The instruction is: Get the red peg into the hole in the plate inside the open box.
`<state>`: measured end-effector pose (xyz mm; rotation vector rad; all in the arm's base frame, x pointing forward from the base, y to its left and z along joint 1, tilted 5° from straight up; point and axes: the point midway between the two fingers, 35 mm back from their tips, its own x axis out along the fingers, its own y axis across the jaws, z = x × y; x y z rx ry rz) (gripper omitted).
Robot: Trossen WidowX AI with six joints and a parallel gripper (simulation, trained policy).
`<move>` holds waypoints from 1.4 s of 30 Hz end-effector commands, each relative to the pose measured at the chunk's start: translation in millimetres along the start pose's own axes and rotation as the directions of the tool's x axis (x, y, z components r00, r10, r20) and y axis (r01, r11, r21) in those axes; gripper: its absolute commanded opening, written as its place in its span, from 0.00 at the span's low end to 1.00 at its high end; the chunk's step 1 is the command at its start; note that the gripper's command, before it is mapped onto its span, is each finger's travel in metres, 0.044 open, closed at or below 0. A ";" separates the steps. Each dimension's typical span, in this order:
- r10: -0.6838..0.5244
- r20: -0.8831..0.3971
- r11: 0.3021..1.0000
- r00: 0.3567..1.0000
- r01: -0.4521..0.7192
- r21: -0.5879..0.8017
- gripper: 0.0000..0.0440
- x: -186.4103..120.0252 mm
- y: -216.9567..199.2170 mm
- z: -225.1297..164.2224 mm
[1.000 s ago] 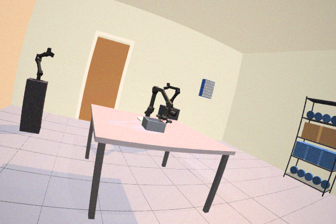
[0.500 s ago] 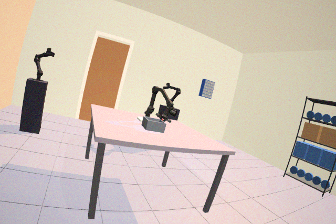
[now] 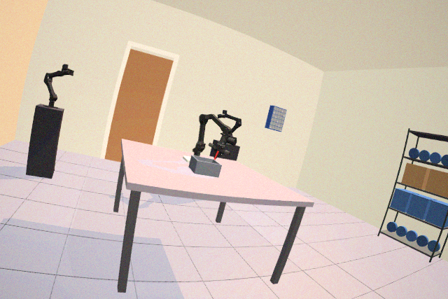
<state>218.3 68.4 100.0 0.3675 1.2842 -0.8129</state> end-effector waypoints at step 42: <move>0.076 0.081 0.972 0.994 -0.092 0.218 0.00 43.5 -23.7 179.5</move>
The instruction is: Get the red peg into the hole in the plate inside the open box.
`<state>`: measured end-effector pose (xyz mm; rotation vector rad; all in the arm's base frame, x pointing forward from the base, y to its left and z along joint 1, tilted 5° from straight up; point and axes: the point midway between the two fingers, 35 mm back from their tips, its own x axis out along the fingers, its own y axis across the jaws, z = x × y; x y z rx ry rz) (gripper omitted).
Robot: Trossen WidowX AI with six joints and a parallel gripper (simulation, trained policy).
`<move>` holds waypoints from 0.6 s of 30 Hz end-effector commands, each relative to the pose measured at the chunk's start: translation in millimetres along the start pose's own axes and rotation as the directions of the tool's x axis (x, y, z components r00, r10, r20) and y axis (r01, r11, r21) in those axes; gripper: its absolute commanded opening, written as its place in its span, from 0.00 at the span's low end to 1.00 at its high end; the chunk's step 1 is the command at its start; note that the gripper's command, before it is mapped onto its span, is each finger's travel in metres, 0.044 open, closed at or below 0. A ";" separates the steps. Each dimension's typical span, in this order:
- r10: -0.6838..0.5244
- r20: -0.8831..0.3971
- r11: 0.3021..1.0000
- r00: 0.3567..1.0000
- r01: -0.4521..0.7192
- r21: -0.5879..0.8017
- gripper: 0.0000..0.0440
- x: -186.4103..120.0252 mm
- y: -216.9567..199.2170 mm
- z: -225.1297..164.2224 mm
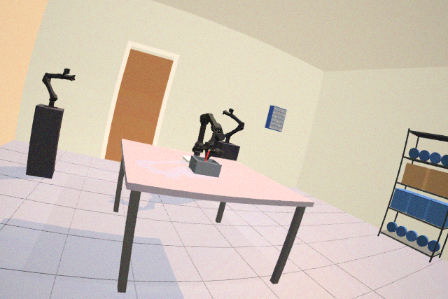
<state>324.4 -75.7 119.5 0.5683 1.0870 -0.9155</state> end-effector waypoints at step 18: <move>0.039 -0.129 0.985 0.991 -0.060 -0.163 0.42 46.8 7.9 7.0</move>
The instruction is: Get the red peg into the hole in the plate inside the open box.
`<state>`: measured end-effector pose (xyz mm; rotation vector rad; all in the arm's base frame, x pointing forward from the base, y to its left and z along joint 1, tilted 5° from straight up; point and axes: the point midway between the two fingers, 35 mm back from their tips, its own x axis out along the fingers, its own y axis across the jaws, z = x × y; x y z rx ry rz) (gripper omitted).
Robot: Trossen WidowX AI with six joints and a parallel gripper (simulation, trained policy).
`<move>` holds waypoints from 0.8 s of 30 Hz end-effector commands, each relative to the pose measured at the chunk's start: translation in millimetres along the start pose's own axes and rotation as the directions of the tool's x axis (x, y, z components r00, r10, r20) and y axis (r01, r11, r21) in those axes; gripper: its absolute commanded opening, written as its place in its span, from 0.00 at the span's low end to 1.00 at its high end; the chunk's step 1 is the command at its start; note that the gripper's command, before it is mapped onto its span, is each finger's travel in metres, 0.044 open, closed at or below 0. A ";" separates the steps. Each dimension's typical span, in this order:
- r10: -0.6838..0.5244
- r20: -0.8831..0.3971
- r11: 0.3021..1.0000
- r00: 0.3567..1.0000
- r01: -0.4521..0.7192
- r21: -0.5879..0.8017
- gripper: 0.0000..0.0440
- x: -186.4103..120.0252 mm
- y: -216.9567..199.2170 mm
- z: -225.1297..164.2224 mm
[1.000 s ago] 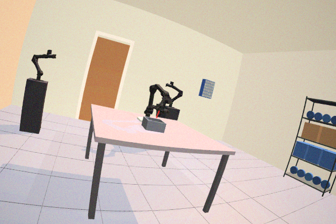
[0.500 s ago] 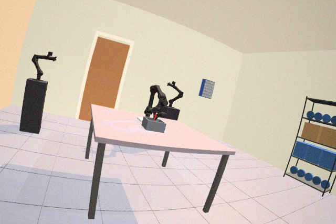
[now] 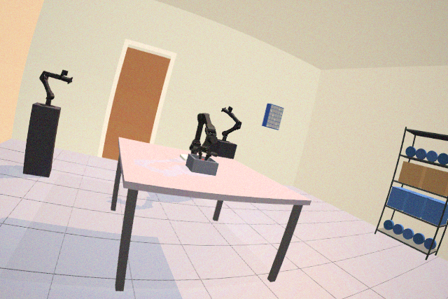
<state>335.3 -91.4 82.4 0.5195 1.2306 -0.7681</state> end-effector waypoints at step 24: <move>0.163 -0.091 0.980 0.982 -0.172 -0.095 1.00 -36.0 60.0 49.3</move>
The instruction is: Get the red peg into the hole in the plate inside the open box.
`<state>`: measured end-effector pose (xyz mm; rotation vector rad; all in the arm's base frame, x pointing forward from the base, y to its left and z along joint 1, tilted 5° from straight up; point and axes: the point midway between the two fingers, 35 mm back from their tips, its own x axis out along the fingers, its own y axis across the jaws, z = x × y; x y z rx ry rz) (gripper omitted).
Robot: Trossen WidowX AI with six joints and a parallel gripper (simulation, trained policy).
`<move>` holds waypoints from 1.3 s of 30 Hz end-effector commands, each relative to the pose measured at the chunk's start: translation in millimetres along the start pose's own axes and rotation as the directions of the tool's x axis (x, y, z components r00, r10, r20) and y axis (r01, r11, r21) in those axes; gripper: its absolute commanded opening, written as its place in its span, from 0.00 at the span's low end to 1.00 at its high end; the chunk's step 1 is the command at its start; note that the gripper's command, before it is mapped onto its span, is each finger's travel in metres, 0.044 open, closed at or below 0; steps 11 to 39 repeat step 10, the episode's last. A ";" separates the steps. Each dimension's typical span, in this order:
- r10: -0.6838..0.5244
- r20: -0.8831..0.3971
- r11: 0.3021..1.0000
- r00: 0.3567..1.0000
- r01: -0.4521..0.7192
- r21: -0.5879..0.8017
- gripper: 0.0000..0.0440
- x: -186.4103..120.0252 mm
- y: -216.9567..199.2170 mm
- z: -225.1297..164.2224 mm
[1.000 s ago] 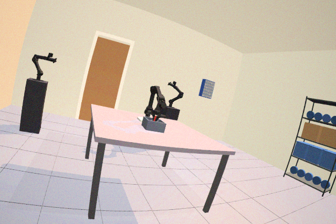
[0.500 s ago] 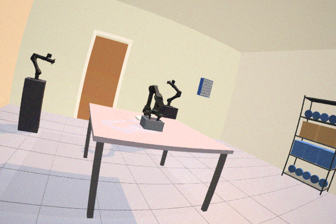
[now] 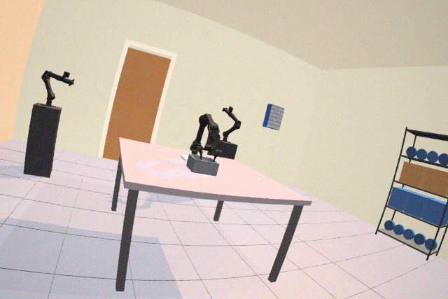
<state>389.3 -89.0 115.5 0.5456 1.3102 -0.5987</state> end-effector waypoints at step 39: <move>0.138 0.015 0.990 0.990 -0.138 -0.037 1.00 -34.8 52.8 19.4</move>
